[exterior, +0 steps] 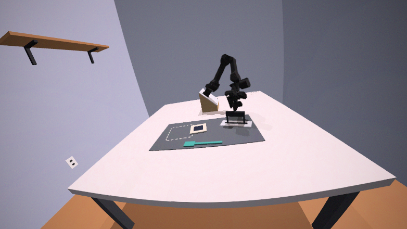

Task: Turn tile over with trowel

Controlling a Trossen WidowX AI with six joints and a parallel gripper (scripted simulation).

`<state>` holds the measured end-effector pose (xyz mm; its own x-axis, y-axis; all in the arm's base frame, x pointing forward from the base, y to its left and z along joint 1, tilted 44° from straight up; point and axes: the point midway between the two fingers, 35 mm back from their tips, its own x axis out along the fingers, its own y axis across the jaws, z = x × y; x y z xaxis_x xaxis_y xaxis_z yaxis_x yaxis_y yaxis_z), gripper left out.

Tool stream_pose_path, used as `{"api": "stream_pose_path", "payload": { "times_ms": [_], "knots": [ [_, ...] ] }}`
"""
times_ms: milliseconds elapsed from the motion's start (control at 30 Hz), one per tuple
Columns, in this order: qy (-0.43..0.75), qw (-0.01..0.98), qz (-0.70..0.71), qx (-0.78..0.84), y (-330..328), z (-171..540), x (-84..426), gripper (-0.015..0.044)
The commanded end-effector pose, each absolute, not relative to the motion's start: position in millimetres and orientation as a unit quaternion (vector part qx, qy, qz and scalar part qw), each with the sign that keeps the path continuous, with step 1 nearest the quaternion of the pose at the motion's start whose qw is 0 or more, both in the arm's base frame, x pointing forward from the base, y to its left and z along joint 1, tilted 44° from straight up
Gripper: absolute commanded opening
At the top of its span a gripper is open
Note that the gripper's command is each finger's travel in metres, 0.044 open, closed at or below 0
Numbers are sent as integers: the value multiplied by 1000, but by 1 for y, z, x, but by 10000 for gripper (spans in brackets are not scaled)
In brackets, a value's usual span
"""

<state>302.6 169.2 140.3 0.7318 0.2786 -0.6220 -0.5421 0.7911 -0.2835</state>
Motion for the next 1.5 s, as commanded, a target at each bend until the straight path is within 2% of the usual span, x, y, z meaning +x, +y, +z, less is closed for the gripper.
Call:
{"api": "stream_pose_path", "payload": {
  "times_ms": [0, 1467],
  "knots": [
    [261, 892, 231, -289, 168, 139, 299, 300],
    [251, 888, 230, -309, 182, 106, 341, 300]
  ]
}}
